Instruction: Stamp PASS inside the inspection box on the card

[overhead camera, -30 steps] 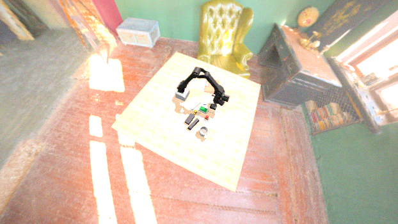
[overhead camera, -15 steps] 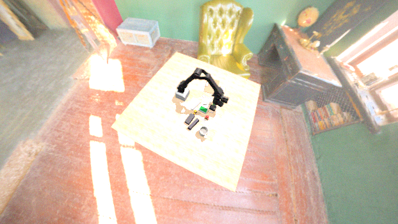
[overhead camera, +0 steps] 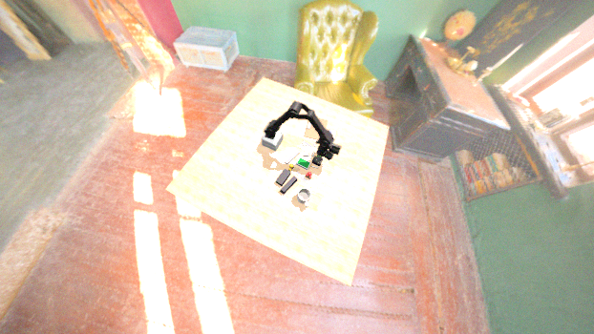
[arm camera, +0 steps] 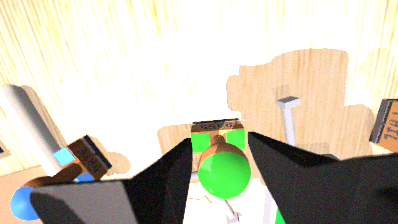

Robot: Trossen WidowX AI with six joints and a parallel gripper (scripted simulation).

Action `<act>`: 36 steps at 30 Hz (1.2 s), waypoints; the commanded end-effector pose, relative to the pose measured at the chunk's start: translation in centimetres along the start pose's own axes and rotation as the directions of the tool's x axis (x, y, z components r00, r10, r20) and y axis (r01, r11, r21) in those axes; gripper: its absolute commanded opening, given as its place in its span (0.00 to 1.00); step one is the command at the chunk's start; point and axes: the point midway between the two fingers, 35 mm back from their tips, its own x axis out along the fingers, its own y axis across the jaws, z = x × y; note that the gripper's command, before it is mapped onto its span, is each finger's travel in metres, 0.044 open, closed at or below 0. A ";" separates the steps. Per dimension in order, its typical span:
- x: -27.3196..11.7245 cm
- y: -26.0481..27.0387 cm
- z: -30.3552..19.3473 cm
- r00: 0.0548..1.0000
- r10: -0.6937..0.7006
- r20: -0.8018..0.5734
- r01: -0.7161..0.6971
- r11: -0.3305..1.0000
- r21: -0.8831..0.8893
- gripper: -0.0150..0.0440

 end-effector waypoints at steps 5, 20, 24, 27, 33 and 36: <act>0.0 0.0 0.0 1.000 0.000 0.000 0.000 1.000 0.000 0.51; -0.2 0.0 0.0 1.000 0.000 0.000 0.000 1.000 0.000 0.25; -0.4 0.0 0.0 1.000 -0.001 0.000 0.001 1.000 0.000 0.25; -0.5 0.0 0.1 1.000 -0.001 0.000 0.001 1.000 0.000 0.25; -0.8 0.0 0.1 1.000 -0.001 0.000 0.001 1.000 0.000 0.25; -0.9 0.0 0.1 1.000 -0.002 0.000 0.002 1.000 0.000 0.25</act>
